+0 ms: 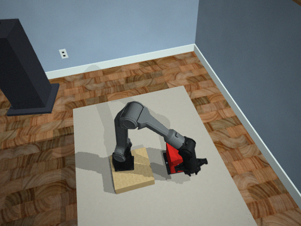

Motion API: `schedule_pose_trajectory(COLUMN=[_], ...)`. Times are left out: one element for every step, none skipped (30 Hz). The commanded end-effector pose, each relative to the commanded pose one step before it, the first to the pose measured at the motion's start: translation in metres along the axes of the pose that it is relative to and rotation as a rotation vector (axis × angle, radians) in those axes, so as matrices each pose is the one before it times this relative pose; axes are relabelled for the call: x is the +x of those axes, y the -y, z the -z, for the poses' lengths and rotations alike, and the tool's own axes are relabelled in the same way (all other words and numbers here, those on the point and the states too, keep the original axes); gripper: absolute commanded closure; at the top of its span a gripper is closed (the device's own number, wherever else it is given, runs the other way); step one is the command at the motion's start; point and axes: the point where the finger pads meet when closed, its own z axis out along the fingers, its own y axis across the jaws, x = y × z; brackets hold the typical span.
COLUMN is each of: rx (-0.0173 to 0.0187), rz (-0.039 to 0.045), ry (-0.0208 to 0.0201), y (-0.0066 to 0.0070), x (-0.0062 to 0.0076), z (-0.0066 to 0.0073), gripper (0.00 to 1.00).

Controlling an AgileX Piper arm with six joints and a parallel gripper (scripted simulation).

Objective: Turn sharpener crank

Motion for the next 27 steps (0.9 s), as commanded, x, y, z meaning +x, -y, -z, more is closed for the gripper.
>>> schedule_pose_trajectory(rx=[0.00164,0.00000,0.00000,0.00000,0.00000,0.00000,0.00000,-0.00001,0.00002,-0.00001,0.00000,0.00000,-0.00001,-0.00002,-0.00003,-0.00003,-0.00004,-0.00004,-0.00002,-0.00001,0.00000,0.00000,0.00000,0.00000,-0.00001,0.00007,-0.00004], rz=[0.00056,0.00003,-0.00001,0.00001,0.00000,0.00000,0.00008,0.00001,-0.00012,0.00008,0.00001,-0.00002,-0.00006,-0.00006,-0.00007,-0.00011,-0.00013,-0.00008,-0.00002,0.00000,0.00000,0.00000,0.00000,-0.00001,-0.00005,0.00000,0.00000], ry=[-0.00096,0.00000,0.00001,0.00001,0.00000,0.00000,0.00002,-0.00002,0.00004,-0.00002,0.00000,0.00000,-0.00002,-0.00002,-0.00003,-0.00004,-0.00005,-0.00005,-0.00003,-0.00001,0.00000,0.00000,0.00000,0.00000,-0.00002,0.00010,-0.00005], y=[0.00063,0.00006,0.00008,0.00011,0.00000,0.00000,0.00033,0.00004,0.00021,0.00023,0.00021,0.00027,0.00027,0.00030,0.00032,0.00034,0.00036,0.00039,0.00042,0.00045,0.00047,0.00000,0.00000,0.00112,0.00009,0.00064,0.00057], x=[0.00033,-0.00001,-0.00001,-0.00001,0.00000,0.00000,-0.00002,0.00001,-0.00003,0.00001,-0.00001,0.00001,0.00000,0.00001,0.00001,0.00002,0.00002,0.00000,0.00000,-0.00001,-0.00001,0.00000,0.00000,-0.00001,0.00000,-0.00003,0.00001], z=[-0.00357,-0.00113,-0.00113,-0.00113,0.00000,0.00000,-0.00245,-0.00020,-0.00144,-0.00101,-0.00107,-0.00112,-0.00107,-0.00109,-0.00108,-0.00107,-0.00107,-0.00106,-0.00105,-0.00104,-0.00103,0.00000,0.00000,-0.00219,-0.00017,-0.00122,-0.00090], gripper=[0.80,0.80,0.80,0.80,0.80,0.80,0.80,0.80,0.80,0.80,0.80,0.80,0.80,0.80,0.80,0.80,0.80,0.80,0.80,0.80,0.80,0.80,0.80,0.80,0.80,0.80,0.80])
